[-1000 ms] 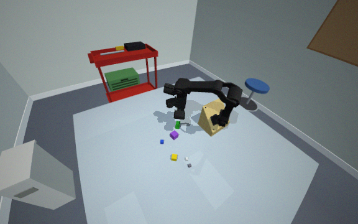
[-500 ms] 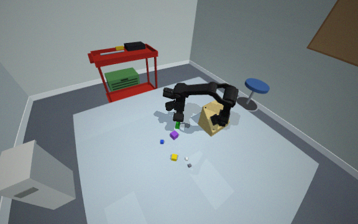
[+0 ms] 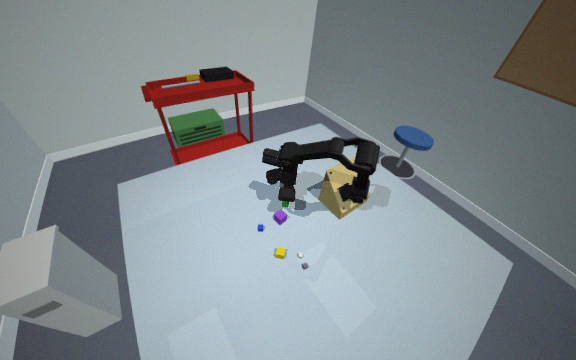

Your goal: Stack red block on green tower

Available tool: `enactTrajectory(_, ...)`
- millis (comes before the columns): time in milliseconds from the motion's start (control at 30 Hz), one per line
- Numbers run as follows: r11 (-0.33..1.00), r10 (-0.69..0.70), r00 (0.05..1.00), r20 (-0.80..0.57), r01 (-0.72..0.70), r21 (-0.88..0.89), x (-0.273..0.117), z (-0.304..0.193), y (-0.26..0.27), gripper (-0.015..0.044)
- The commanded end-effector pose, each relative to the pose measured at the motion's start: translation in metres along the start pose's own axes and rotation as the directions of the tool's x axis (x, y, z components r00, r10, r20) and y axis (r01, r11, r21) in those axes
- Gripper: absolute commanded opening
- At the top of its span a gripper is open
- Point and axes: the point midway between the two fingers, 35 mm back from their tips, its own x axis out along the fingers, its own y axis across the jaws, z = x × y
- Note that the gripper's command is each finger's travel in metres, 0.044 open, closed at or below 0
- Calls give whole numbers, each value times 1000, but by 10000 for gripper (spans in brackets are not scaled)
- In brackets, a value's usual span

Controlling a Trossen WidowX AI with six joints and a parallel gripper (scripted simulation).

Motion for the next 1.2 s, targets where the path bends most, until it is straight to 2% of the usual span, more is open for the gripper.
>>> enactTrajectory(0, 1000, 4, 1000, 2, -4, 3, 2, 0, 0, 0)
enactTrajectory(933, 1000, 4, 1000, 2, -4, 3, -2, 0, 0, 0)
enactTrajectory(1167, 1000, 1, 1000, 1, -1, 2, 3, 0, 0, 184)
